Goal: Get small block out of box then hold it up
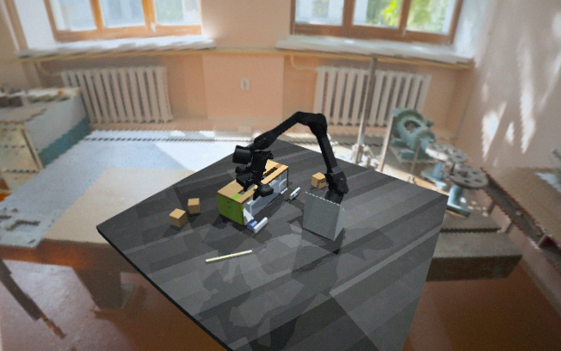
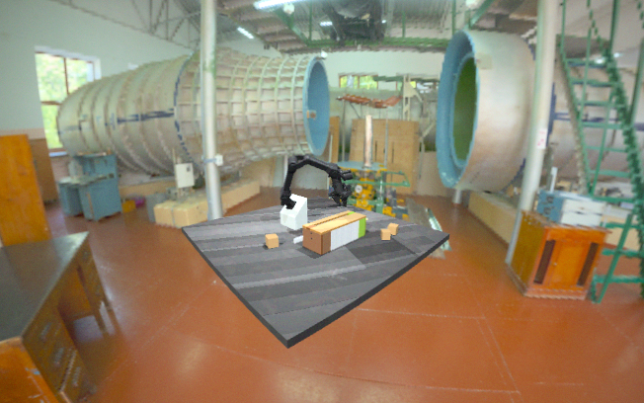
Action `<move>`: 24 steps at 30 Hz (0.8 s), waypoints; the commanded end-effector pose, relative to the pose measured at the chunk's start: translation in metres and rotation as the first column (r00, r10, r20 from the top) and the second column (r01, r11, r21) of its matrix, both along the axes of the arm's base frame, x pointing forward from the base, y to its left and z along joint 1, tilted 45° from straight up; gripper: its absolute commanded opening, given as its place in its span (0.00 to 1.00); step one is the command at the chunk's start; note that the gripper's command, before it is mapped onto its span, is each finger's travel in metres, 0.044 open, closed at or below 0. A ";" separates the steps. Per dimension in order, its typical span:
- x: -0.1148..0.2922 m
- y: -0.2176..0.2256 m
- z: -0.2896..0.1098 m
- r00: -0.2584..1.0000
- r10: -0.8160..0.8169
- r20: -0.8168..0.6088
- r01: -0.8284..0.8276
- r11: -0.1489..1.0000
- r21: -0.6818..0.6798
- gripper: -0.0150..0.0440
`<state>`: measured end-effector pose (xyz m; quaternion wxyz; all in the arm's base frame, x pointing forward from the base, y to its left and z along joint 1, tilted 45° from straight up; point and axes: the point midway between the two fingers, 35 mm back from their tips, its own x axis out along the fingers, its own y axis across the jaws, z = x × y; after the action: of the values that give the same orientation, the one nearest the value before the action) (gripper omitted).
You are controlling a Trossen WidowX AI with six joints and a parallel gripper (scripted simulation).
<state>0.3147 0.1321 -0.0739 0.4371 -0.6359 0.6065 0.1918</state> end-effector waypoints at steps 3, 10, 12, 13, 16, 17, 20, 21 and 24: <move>-0.009 0.012 -0.009 0.543 0.590 -0.597 -0.765 0.641 -0.062 0.74; -0.012 0.017 -0.011 0.184 0.594 -0.783 -0.925 0.375 0.067 0.74; -0.013 0.019 -0.012 0.077 0.568 -0.820 -0.947 0.299 0.118 0.74; -0.014 0.019 -0.012 0.023 0.550 -0.835 -0.954 0.261 0.146 0.74; -0.014 0.021 -0.013 -0.114 0.494 -0.862 -0.960 0.169 0.224 0.74; -0.014 0.021 -0.013 -0.123 0.489 -0.863 -0.960 0.163 0.229 0.74; -0.014 0.021 -0.013 -0.123 0.489 -0.863 -0.960 0.163 0.229 0.74; -0.014 0.021 -0.013 -0.123 0.489 -0.863 -0.960 0.163 0.229 0.74; -0.014 0.021 -0.013 -0.123 0.489 -0.863 -0.960 0.163 0.229 0.74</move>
<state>0.3032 0.1492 -0.0826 -0.1355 -0.8005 0.3278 0.4831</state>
